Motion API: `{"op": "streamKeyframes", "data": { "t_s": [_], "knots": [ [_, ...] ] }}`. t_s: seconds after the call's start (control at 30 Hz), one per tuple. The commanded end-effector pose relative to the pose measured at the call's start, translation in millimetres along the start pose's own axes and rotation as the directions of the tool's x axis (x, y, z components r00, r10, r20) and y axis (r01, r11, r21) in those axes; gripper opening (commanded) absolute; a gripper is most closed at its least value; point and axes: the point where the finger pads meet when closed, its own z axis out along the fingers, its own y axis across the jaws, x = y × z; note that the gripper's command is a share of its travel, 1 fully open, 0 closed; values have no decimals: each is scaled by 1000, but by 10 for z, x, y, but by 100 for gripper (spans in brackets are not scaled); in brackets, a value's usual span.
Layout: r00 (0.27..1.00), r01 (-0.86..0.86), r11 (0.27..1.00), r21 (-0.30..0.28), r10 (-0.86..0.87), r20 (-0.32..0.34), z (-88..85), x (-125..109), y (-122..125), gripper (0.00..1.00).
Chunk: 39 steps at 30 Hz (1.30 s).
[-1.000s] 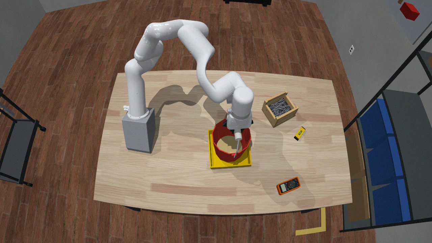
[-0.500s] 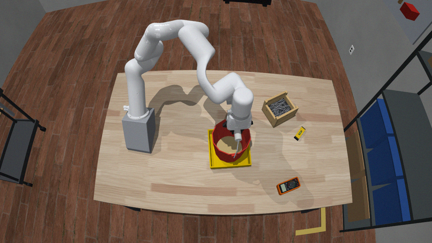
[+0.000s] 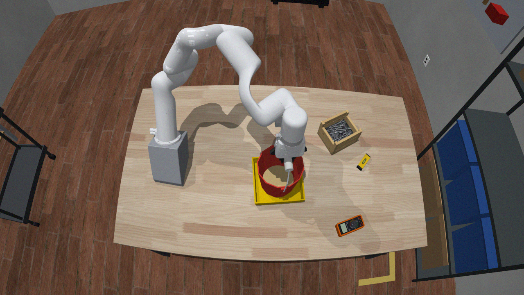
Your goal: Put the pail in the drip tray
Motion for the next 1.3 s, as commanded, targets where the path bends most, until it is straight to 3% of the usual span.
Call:
{"op": "streamKeyframes", "data": {
  "t_s": [0.0, 0.27, 0.3, 1.27],
  "knots": [
    [1000, 1, 1000, -4, -1, 3, -24, -5, 15, 0],
    [1000, 1, 1000, -4, -1, 3, -24, -5, 15, 0],
    [1000, 1, 1000, -4, -1, 3, -24, -5, 15, 100],
    [1000, 1, 1000, -4, -1, 3, -24, -5, 15, 100]
  ]
}}
